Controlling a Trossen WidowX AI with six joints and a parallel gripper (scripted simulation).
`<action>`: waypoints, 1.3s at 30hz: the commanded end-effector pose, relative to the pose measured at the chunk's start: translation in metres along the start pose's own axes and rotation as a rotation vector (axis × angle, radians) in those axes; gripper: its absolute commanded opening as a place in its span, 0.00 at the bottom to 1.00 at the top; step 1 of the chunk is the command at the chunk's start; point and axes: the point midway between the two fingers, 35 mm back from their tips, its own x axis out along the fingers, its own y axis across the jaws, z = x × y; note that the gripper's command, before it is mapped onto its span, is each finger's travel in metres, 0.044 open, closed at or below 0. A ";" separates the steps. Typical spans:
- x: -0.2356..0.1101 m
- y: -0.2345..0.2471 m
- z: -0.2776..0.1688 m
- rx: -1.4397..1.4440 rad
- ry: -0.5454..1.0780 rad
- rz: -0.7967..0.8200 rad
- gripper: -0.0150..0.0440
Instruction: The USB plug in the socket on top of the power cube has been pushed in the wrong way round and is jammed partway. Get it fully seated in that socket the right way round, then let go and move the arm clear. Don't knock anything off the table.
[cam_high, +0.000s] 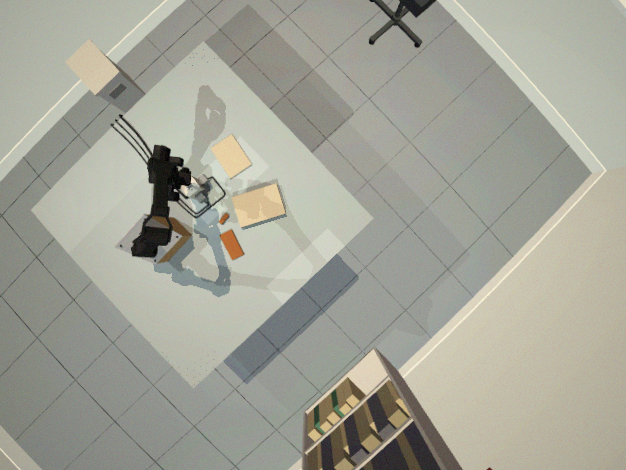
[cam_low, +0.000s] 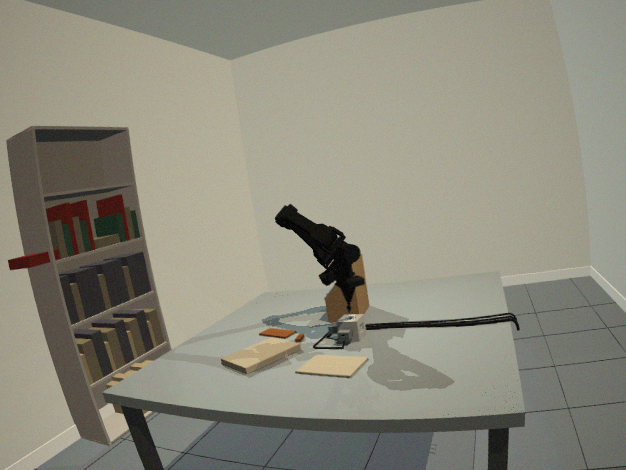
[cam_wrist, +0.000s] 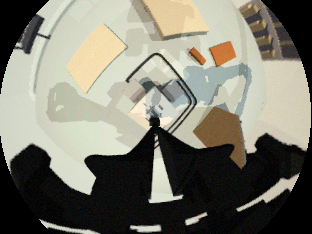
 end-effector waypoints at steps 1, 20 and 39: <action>0.000 0.000 0.000 -0.116 0.000 0.000 0.25; 0.000 0.000 0.000 -0.613 0.000 0.000 0.25; 0.000 0.000 0.000 -1.111 0.000 0.001 0.25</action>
